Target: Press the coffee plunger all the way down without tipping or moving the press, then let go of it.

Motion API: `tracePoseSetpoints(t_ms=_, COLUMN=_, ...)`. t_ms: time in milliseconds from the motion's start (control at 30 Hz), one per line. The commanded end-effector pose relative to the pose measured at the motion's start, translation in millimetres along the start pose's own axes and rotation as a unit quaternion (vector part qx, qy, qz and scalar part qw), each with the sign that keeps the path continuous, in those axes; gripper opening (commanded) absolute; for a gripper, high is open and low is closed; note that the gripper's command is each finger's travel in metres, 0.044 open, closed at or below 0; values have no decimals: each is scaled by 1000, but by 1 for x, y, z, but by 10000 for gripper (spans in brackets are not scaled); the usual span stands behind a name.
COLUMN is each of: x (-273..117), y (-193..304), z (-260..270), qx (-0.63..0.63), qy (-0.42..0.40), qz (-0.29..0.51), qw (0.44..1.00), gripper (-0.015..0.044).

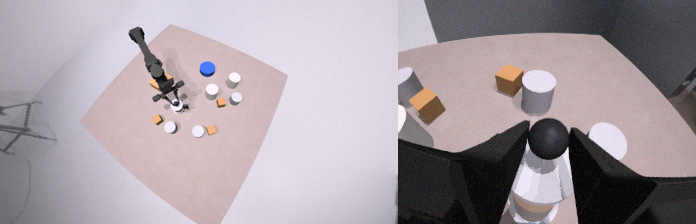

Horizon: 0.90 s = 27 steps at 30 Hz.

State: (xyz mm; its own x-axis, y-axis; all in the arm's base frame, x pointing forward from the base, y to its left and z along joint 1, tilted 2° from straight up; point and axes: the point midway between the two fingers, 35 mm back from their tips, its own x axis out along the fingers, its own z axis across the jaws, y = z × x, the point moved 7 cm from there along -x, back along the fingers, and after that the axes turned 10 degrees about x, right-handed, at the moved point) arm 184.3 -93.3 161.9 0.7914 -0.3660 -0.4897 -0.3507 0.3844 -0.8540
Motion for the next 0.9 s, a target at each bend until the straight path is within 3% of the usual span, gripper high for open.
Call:
tracePoseSetpoints(t_ms=0, x=3, y=4, z=-1, qx=3, qy=2, qz=11, qw=1000, gripper=122)
tracePoseSetpoints(t_ms=833, x=3, y=-1, z=0, qx=0, qy=0, qz=2, qw=1000, gripper=122)
tracePoseSetpoints(t_ms=867, x=3, y=-1, z=0, qx=0, qy=0, qz=2, qw=1000, gripper=148)
